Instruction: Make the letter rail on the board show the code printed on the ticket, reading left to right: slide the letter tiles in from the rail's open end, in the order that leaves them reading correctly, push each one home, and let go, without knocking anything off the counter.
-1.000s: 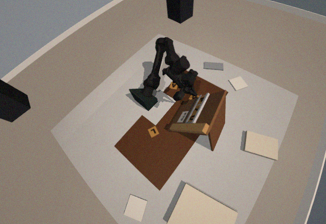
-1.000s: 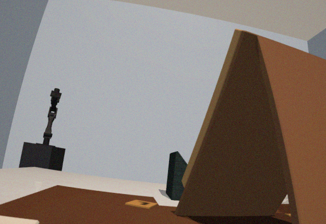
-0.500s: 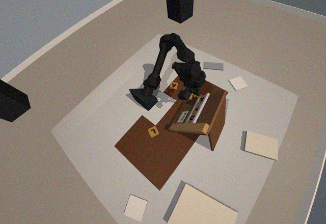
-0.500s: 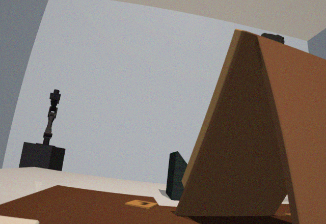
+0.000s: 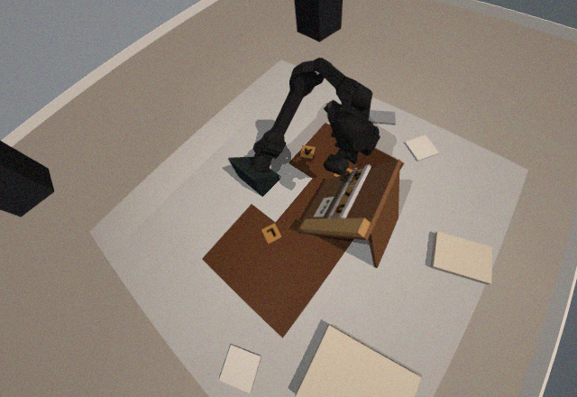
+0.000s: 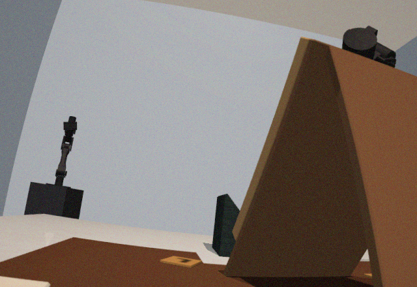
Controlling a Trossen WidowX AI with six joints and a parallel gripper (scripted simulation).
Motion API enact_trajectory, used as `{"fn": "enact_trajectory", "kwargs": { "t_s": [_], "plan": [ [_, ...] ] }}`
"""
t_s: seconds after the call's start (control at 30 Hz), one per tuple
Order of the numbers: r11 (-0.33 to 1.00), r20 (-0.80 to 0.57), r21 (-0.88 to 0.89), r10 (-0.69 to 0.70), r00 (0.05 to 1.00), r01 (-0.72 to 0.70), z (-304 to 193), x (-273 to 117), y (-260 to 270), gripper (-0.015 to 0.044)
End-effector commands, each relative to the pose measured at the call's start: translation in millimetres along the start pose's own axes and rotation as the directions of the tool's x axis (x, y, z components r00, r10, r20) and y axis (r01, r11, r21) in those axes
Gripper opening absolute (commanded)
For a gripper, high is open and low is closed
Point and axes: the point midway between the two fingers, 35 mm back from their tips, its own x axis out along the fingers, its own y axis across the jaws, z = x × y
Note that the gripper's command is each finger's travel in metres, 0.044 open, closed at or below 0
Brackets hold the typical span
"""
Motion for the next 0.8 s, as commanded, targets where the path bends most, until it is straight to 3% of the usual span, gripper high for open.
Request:
{"fn": "enact_trajectory", "kwargs": {
  "t_s": [0.0,0.77],
  "plan": [
    [1.000,-0.040,-0.007,0.005,0.999,-0.006,0.3,-0.5,4.8,0.0000],
    [0.993,-0.071,-0.110,-0.055,0.996,0.047,5.8,6.5,3.0,0.0000]
  ]
}}
